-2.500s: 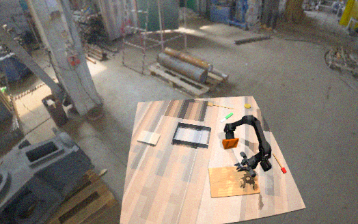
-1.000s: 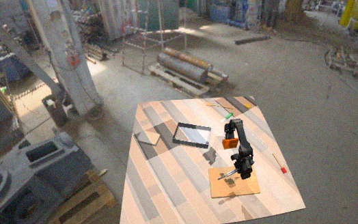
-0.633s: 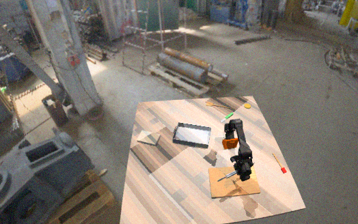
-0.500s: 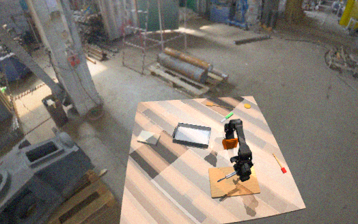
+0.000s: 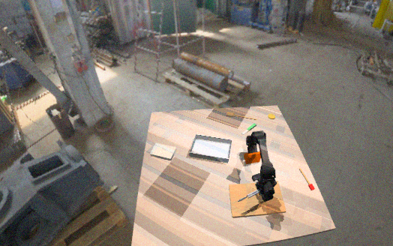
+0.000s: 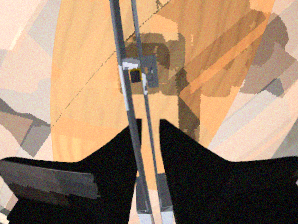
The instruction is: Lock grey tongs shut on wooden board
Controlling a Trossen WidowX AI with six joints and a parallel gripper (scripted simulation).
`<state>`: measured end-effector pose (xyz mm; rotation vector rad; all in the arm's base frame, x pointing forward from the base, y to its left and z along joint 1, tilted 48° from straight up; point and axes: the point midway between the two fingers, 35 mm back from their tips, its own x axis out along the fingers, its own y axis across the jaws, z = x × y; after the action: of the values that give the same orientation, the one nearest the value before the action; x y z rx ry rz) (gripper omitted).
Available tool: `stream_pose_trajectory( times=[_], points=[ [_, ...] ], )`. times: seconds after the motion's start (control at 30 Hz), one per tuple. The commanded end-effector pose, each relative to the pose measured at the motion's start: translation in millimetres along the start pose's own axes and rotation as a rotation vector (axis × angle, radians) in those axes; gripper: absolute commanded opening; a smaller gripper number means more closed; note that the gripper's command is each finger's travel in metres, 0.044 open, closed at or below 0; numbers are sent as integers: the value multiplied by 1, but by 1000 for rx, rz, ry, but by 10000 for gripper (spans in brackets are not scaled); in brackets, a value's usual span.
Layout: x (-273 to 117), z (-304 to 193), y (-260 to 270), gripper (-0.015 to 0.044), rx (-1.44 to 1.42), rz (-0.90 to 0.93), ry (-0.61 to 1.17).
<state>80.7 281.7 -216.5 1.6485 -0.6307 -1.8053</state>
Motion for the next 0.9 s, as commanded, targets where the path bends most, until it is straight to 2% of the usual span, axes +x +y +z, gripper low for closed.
stream_pose_trajectory(
  times=[0.0, 0.87],
  points=[
    [6, 0, 1, -150, -6, 3, 4],
    [46, 1, 6, -150, -6, 5, 4]
  ],
)
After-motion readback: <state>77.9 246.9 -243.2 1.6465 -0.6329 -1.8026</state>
